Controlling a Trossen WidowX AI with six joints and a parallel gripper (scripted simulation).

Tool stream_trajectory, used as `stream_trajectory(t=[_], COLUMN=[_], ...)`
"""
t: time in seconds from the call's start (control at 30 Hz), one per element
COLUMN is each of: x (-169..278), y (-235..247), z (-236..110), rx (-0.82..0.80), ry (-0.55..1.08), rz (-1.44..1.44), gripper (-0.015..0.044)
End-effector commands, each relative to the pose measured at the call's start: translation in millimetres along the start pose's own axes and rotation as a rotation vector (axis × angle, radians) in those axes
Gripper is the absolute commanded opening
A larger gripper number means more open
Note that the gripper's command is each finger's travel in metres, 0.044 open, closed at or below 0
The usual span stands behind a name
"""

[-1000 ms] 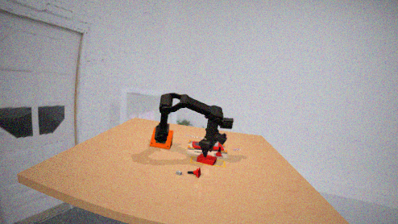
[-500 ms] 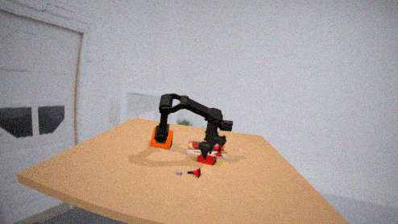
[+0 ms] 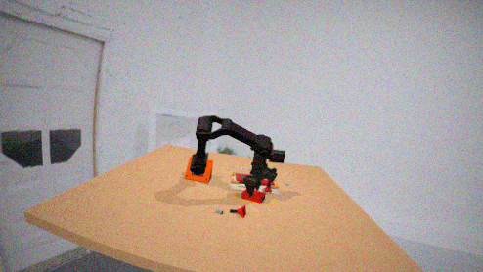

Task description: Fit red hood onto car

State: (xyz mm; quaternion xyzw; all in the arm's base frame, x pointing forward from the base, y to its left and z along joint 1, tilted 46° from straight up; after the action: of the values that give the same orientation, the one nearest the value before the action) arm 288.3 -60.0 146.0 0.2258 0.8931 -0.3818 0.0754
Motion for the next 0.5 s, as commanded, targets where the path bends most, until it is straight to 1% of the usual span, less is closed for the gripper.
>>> stream_trajectory(t=[0.0,0.47], x=[-0.2,-0.2], y=[-0.1,-0.2], z=[2.1,9.0], rx=[0.003,0.003], ry=[-0.003,-0.003], rz=[-0.002,-0.002], gripper=[0.044,0.044])
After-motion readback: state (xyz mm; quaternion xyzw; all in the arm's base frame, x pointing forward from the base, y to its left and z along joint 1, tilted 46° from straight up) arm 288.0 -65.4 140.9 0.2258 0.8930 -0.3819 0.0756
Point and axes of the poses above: the point midway between the two fingers, 35 mm back from their tips, its own z axis out along the fingers, its own y axis across the jaws, x = y × z, the point moved 6 cm from there along -z, back along the fingers, and after that the axes turned 5 degrees about z, right-handed, at the moved point
